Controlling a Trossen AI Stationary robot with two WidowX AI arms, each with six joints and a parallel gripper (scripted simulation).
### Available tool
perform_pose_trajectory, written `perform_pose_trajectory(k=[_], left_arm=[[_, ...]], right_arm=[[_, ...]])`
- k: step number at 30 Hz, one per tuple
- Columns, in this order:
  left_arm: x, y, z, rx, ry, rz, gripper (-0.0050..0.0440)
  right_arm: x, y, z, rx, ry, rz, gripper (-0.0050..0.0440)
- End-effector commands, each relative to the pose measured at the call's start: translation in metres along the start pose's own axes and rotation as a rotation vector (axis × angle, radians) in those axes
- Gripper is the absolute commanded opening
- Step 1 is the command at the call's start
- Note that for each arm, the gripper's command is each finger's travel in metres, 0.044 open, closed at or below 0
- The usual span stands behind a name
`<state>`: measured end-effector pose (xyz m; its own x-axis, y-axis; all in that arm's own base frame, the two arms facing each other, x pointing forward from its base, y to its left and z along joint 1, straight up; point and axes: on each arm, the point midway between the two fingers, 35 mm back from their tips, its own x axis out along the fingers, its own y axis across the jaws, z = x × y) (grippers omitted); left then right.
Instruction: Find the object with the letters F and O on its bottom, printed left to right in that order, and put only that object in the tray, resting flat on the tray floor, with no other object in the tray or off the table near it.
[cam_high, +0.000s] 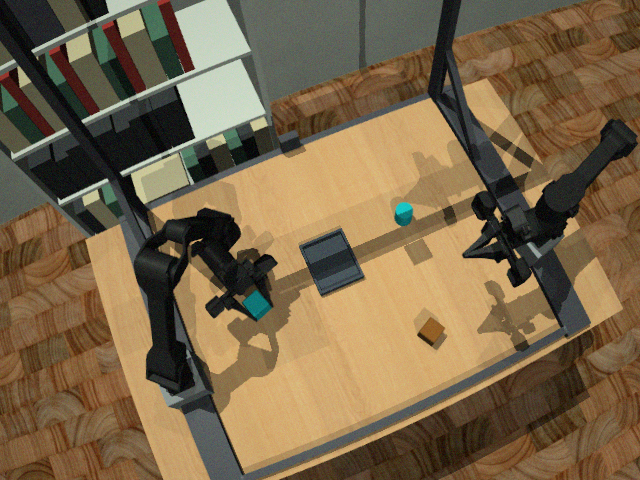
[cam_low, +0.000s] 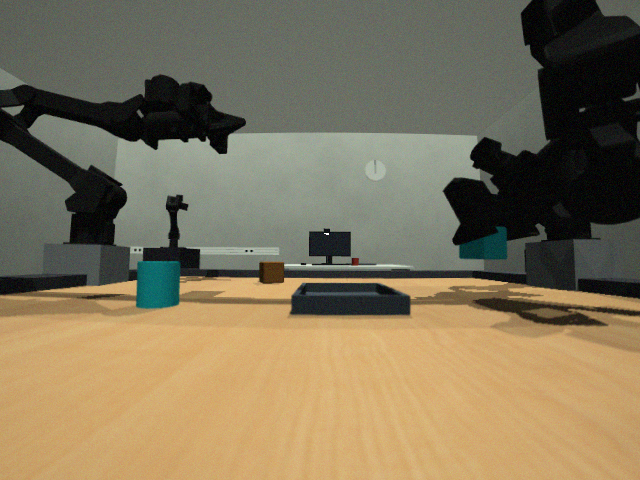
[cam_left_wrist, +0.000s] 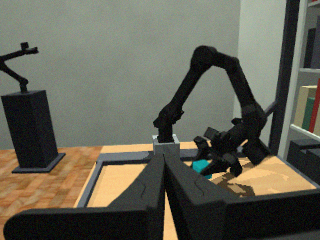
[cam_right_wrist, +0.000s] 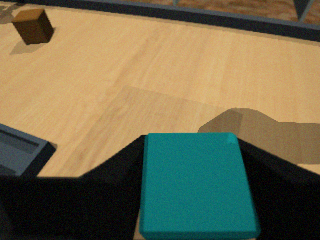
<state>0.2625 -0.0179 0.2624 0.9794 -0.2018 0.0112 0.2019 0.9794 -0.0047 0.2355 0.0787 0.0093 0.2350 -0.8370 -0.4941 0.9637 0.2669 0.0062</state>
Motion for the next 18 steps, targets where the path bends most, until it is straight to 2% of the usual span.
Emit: perform_pose_trajectory(k=[1, 18], left_arm=[[-0.001, -0.001, 0.001, 0.007, -0.004, 0.000, -0.0050], [-0.001, -0.001, 0.001, 0.007, -0.004, 0.000, -0.0050]], right_arm=[[0.006, 0.000, -0.010, 0.000, 0.006, 0.003, 0.0171], [0.021, -0.001, -0.035, -0.002, 0.012, 0.003, 0.0171]])
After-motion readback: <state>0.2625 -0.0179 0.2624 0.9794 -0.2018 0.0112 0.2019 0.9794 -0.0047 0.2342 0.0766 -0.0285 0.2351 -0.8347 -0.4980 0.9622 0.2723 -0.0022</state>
